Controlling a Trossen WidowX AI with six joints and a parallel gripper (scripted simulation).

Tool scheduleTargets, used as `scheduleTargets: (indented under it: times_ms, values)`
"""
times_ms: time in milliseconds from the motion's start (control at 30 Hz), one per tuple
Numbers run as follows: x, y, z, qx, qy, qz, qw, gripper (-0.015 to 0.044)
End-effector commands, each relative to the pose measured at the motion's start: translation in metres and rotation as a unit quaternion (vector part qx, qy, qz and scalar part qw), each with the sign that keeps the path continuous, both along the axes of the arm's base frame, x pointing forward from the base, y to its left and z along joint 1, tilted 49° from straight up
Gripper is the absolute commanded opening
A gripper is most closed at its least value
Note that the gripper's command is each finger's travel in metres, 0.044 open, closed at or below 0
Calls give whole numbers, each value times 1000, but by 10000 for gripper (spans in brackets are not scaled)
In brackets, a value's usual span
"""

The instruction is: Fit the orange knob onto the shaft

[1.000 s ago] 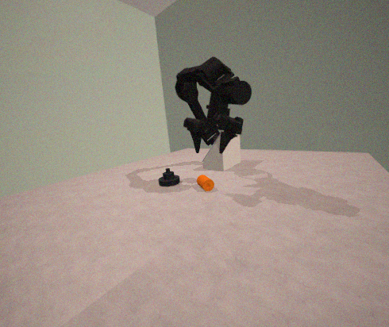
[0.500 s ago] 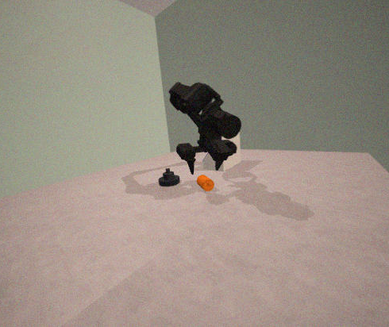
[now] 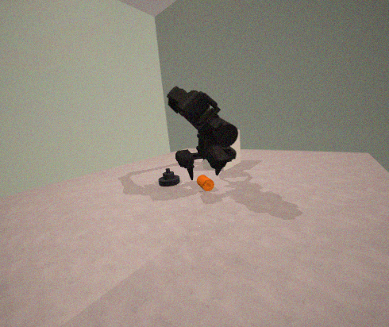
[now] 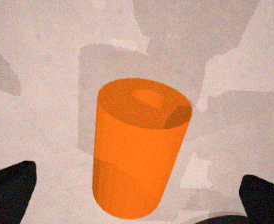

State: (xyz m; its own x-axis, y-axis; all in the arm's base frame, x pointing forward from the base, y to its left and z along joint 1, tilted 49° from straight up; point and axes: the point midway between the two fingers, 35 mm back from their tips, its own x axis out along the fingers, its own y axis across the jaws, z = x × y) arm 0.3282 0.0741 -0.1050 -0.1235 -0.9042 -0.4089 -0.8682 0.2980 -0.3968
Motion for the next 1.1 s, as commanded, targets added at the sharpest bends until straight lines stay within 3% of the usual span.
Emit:
scheduleTargets:
  times_ms: [0, 467, 733, 1067]
  values:
    - [-1, -7, -7, -4, 0, -5, 1000, 440]
    - [0, -23, -20, -1, -6, -26, 1000, 440]
    - [0, -23, -20, -1, -6, -26, 1000, 240]
    - [0, -23, -20, -1, -6, -26, 1000, 220]
